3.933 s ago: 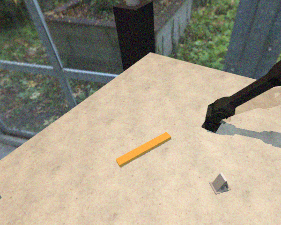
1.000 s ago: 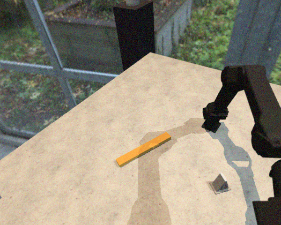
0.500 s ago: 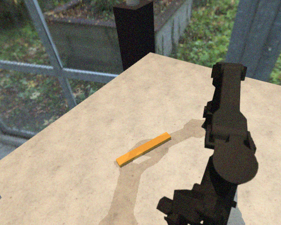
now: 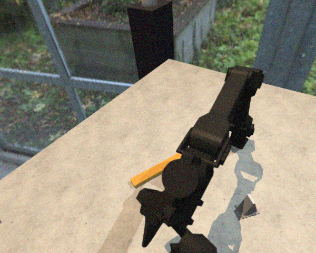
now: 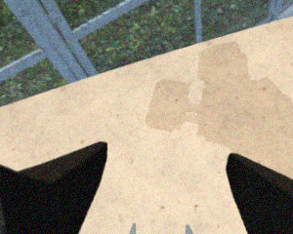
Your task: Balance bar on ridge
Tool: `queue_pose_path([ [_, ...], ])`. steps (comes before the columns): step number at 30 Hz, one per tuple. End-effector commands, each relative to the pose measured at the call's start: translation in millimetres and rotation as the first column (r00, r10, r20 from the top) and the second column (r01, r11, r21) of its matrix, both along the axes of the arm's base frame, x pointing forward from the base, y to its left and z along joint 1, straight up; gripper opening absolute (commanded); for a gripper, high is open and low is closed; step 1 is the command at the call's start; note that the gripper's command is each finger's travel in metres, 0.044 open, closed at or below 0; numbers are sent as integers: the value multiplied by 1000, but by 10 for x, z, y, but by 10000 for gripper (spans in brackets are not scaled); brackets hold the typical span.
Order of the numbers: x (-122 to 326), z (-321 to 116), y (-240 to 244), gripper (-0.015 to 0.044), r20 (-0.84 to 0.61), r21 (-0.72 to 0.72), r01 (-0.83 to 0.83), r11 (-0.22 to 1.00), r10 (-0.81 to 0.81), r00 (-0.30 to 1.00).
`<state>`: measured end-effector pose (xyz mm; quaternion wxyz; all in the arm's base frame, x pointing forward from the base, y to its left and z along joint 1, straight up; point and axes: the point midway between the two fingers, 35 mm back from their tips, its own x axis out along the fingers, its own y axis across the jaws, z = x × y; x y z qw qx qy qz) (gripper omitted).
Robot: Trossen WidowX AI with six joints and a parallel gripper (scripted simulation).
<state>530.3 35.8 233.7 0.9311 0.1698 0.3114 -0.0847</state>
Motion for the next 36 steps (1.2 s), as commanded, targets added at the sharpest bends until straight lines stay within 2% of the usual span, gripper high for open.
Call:
queue_pose_path([
  [1, -128, -160, -292, 315, -87, -40, 7, 999, -11, 996],
  [18, -888, -720, -1389, 315, -436, -118, 12, 993, -62, 898],
  [36, -2008, -1074, -2079, 315, -725, -18, -2, 1000, -12, 689],
])
